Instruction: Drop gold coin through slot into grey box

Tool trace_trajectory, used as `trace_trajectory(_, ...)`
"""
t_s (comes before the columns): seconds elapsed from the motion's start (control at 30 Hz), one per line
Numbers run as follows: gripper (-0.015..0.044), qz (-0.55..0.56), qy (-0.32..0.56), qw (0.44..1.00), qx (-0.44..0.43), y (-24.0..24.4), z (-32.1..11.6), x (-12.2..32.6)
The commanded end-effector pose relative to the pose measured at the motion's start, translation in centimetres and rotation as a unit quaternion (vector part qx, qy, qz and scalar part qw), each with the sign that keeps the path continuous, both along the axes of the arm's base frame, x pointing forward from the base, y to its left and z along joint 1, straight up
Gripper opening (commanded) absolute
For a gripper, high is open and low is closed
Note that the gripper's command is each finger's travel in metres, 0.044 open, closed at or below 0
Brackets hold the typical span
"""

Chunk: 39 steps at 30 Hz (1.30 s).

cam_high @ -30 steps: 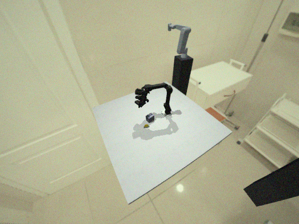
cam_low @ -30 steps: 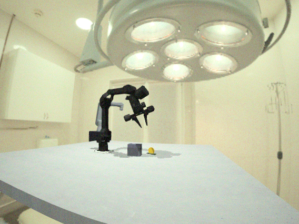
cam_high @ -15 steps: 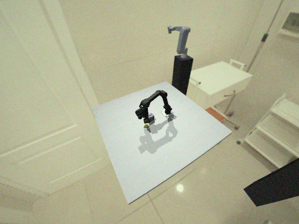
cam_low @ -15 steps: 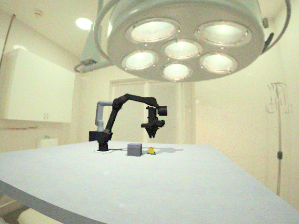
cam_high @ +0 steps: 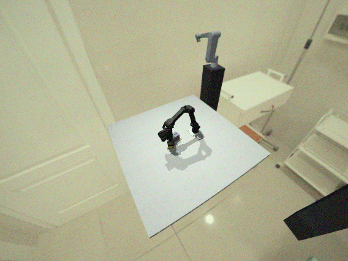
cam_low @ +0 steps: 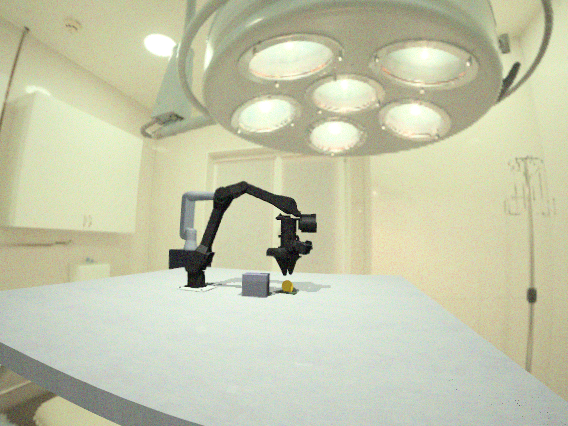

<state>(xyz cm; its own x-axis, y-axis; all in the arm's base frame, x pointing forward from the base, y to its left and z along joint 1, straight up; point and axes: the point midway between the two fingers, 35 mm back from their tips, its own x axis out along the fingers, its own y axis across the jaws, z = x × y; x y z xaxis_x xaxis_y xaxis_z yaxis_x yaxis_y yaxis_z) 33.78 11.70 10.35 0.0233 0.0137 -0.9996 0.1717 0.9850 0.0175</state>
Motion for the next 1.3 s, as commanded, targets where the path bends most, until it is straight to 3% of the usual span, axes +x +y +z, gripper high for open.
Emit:
trace_trajectory(0.0,0.0161,0.001,0.000,1.000,-0.002,-0.1,-0.4,-0.1)
trace_trajectory(1.2,0.0161,0.002,0.000,1.000,-0.002,0.0,-5.7,0.1)
trace_trajectory(1.27,0.0108,0.002,0.000,1.000,-0.002,0.0,-5.7,0.1)
